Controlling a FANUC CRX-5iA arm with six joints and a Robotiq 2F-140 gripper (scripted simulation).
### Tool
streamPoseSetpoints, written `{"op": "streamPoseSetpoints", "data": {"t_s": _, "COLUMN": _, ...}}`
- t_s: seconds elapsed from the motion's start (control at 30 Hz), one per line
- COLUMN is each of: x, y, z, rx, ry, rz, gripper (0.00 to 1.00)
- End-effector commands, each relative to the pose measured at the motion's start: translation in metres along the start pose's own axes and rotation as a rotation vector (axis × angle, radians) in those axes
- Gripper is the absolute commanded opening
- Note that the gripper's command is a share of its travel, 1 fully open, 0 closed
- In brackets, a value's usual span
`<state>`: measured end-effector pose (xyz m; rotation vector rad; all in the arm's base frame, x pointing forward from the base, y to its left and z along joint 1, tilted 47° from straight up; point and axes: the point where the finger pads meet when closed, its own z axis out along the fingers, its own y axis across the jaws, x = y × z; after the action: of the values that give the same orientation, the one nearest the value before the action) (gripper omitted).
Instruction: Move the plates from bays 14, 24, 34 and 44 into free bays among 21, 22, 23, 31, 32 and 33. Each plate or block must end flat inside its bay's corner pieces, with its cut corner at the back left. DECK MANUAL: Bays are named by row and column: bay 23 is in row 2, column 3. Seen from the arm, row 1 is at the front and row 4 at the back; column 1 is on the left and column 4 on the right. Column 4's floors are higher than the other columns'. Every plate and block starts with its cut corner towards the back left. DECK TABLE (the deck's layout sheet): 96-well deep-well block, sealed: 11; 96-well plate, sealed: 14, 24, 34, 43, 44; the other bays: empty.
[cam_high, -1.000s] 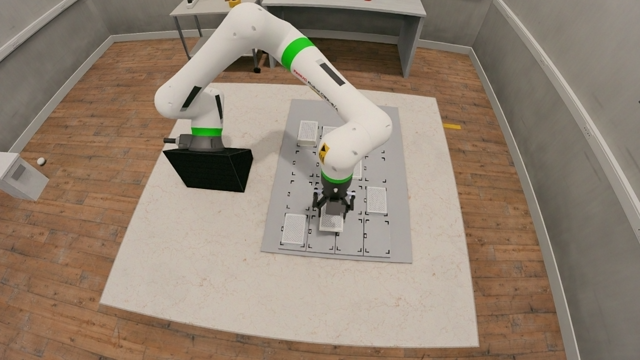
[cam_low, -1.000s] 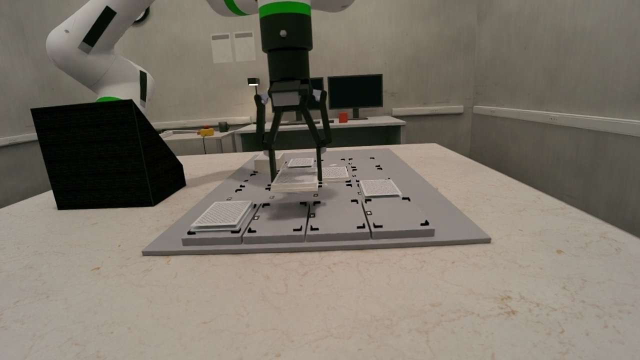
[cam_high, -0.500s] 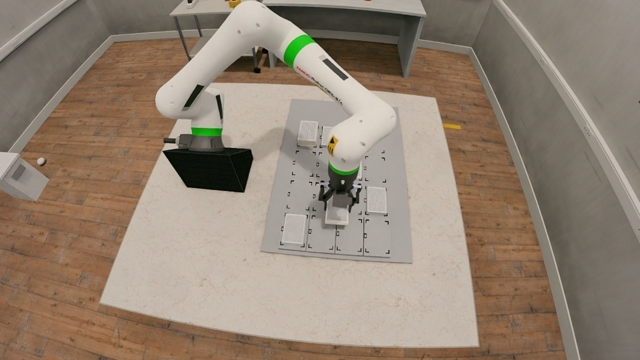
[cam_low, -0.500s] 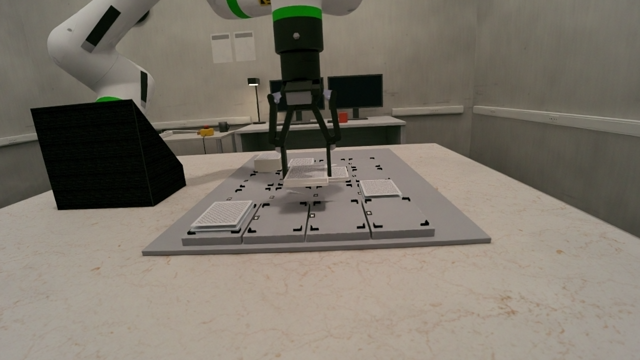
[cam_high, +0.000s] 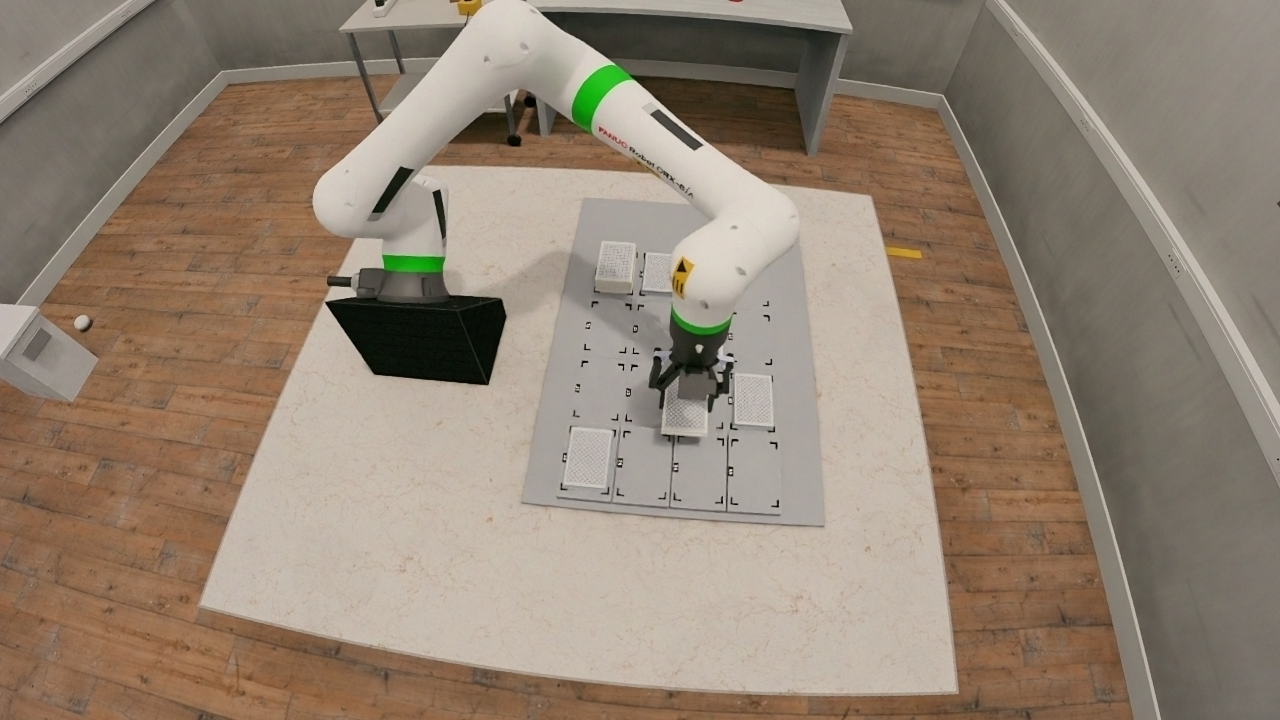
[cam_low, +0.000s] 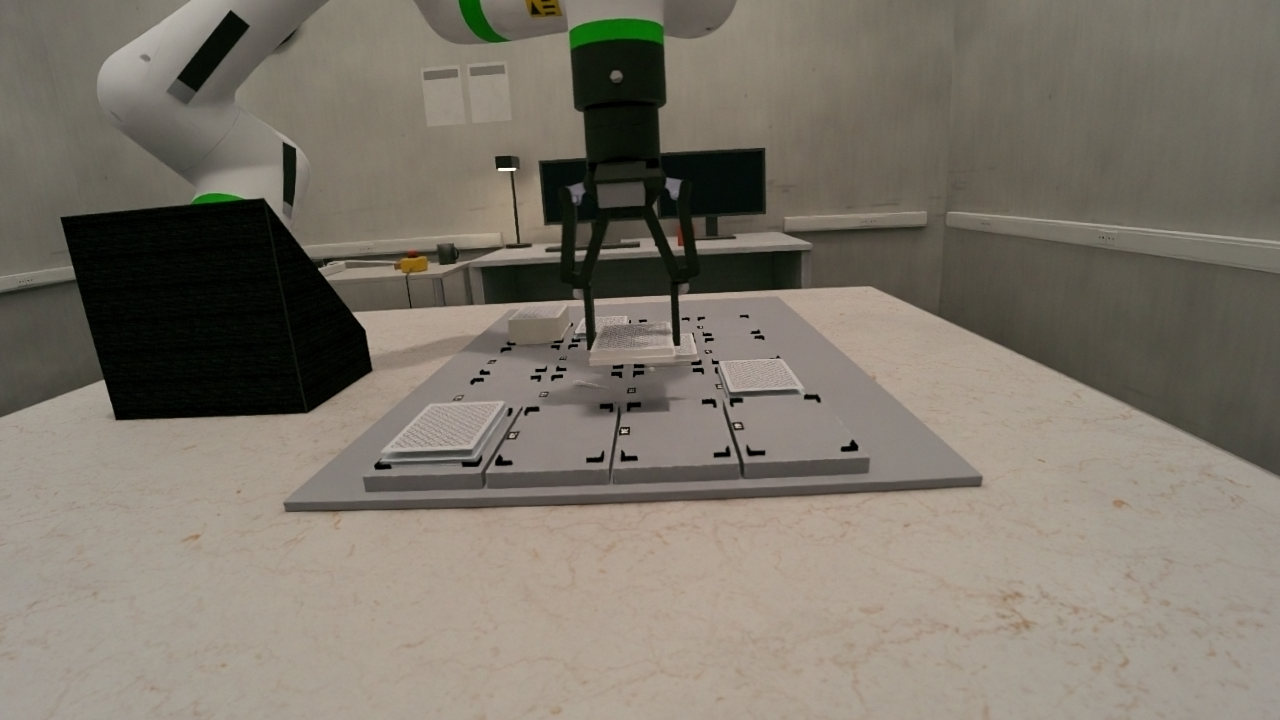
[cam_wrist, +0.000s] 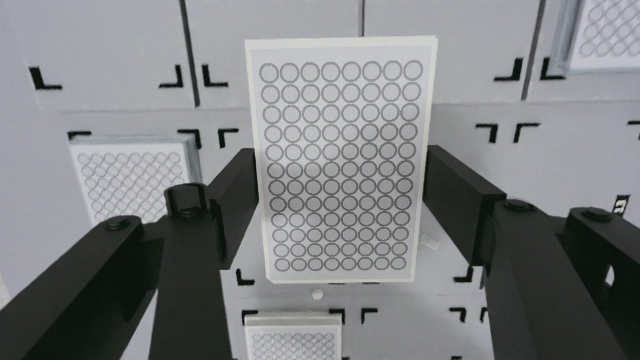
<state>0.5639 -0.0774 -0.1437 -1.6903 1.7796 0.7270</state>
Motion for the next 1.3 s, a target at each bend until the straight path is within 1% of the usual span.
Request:
{"op": "streamPoseSetpoints", "data": {"t_s": 0.0, "x": -0.007, "y": -0.006, "z": -0.001, "rx": 0.002, "ry": 0.001, "rz": 0.0, "gripper": 0.1}}
{"op": "streamPoseSetpoints", "data": {"t_s": 0.13, "x": -0.012, "y": -0.009, "z": -0.001, "rx": 0.002, "ry": 0.001, "rz": 0.0, "gripper": 0.1}}
{"op": "streamPoseSetpoints", "data": {"t_s": 0.83, "x": -0.056, "y": -0.038, "z": -0.001, "rx": 0.002, "ry": 0.001, "rz": 0.0, "gripper": 0.1}}
{"op": "streamPoseSetpoints", "data": {"t_s": 1.27, "x": -0.057, "y": -0.038, "z": 0.0, "rx": 0.002, "ry": 0.001, "rz": 0.0, "gripper": 0.1}}
